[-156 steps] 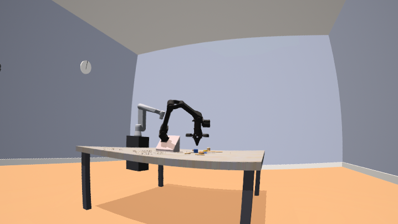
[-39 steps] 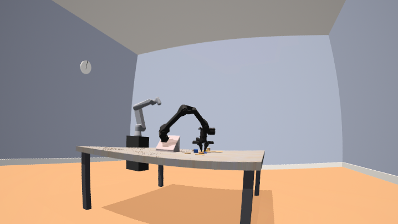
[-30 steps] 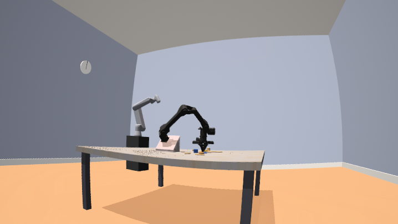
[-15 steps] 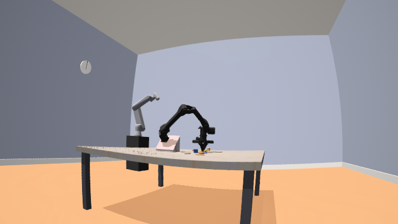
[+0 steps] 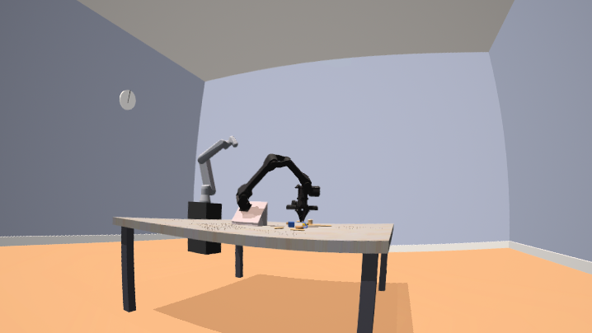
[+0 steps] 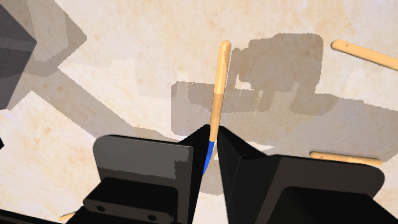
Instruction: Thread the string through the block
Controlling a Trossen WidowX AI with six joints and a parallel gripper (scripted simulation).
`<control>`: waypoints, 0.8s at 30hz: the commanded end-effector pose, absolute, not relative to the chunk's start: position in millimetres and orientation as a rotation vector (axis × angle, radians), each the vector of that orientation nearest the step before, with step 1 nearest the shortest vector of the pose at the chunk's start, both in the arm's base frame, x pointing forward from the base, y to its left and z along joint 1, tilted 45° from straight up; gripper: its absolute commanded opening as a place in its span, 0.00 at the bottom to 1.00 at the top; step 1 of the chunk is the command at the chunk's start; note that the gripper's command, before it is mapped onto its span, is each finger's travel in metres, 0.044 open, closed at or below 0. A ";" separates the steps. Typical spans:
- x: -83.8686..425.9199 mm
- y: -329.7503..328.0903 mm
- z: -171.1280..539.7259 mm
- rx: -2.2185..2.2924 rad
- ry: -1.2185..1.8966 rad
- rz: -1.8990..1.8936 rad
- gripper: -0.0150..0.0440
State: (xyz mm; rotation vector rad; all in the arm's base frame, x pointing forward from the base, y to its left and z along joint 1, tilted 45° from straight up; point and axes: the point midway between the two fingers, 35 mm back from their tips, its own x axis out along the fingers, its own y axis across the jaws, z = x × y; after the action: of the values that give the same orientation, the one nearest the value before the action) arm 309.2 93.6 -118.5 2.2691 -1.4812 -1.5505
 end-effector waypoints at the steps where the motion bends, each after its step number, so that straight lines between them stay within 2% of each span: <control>1: 310.9 101.4 -112.9 2.285 -1.477 -1.555 0.25; 24: 307.8 119.1 -94.1 2.284 -1.478 -1.555 0.25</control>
State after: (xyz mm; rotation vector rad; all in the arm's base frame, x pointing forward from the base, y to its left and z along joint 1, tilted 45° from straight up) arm 306.8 114.7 -96.7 2.2724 -1.4794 -1.5498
